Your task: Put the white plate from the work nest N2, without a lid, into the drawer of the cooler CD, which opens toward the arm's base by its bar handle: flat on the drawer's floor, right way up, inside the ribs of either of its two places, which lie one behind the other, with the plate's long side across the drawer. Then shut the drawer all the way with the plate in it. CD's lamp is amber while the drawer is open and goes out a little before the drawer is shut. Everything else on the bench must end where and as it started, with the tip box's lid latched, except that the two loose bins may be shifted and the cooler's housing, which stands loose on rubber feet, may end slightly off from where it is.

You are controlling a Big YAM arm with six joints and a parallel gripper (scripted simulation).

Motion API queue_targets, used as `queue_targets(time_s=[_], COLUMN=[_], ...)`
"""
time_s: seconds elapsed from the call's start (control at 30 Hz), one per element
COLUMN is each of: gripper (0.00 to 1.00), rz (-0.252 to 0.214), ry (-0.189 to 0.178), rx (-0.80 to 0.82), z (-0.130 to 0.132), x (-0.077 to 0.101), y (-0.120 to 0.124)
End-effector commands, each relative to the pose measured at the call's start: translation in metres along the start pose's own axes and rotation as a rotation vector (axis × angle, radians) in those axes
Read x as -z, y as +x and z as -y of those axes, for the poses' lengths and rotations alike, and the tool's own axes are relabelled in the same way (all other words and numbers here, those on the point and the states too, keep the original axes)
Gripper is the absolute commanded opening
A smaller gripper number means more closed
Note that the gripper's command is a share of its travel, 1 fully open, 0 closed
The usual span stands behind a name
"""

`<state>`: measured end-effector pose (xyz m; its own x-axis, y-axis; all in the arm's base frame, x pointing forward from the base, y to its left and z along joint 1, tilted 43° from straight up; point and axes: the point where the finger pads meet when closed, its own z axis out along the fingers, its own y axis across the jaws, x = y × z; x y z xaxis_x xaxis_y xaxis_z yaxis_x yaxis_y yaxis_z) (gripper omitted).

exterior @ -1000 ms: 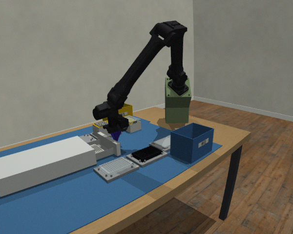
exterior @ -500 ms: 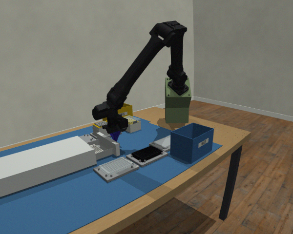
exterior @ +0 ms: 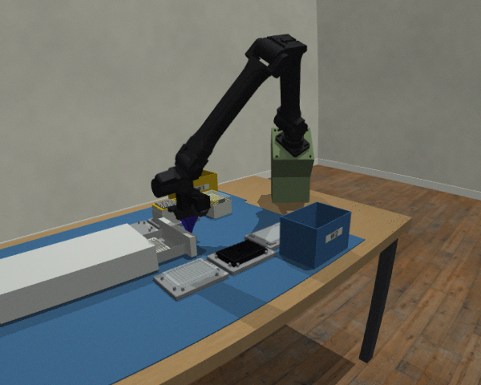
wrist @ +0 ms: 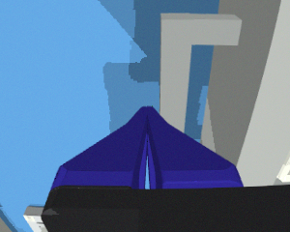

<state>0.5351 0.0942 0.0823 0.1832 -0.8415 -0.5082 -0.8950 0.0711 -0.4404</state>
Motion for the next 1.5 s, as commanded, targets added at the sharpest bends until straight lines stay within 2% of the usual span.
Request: queue_targets(time_s=[0.0, 0.27, 0.33, 0.43, 0.83, 0.9, 1.2, 1.27, 1.47], gripper=[0.00, 0.00, 0.00, 0.00, 0.00, 0.00, 0.00, 0.00, 0.00], rz=[-0.009, -0.009, -0.011, -0.010, -0.010, -0.011, -0.011, -0.010, -0.008], ry=[0.062, 0.062, 0.047, 0.058, 0.061, 0.050, 0.055, 0.065, 0.064], rx=[0.026, 0.026, 0.015, 0.021, 0.024, 0.017, 0.019, 0.026, 0.028], z=[0.033, 0.033, 0.032, 0.039, 0.054, 0.053, 0.067, 0.071, 0.071], x=[0.010, 0.010, 0.010, 0.011, 0.011, 0.012, 0.013, 0.012, 0.012], y=[0.007, 0.007, 0.008, 0.008, 0.008, 0.008, 0.009, 0.008, 0.006])
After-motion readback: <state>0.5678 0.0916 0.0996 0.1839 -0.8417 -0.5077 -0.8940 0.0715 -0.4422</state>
